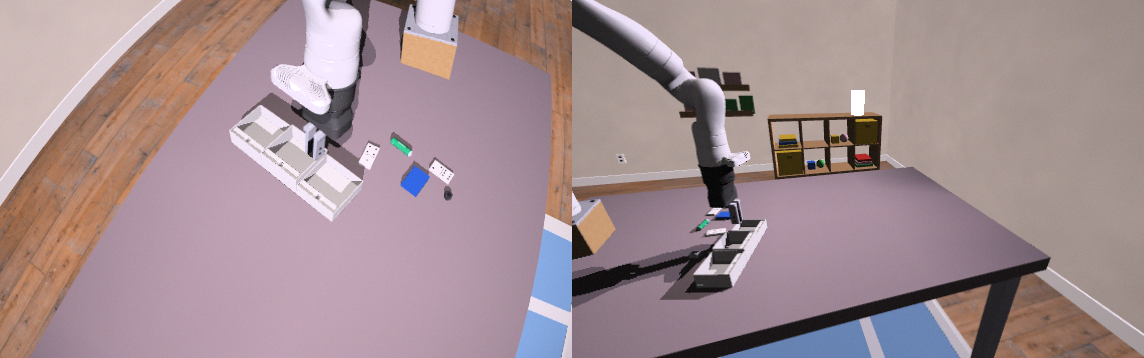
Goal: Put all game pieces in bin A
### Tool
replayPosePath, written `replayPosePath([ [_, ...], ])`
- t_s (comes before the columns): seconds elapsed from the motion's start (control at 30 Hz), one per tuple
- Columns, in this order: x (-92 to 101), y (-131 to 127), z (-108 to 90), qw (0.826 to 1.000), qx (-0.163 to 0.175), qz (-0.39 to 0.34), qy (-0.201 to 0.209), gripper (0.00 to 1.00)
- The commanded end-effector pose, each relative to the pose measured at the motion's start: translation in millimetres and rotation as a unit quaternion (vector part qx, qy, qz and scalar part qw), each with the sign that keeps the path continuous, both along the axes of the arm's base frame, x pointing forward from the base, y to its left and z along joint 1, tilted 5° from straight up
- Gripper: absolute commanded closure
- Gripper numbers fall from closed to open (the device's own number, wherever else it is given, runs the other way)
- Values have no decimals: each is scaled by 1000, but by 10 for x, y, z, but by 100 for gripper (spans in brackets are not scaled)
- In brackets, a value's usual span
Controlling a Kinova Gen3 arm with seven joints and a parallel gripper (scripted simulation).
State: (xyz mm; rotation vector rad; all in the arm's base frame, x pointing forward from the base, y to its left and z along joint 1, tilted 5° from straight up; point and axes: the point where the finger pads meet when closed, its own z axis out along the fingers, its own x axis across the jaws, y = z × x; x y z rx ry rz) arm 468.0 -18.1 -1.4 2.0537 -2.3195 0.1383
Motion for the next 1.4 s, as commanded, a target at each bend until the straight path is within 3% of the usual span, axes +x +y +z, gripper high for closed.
replayPosePath([
  [0.0, 17, 222, -18, 1000, 1, 12, 0, 69],
  [0.2, 37, 518, -44, 1000, 1, 12, 0, 69],
  [0.47, 37, 517, -44, 1000, 1, 12, 0, 69],
  [1.37, 55, 463, -636, 1000, 1, 12, 0, 69],
])
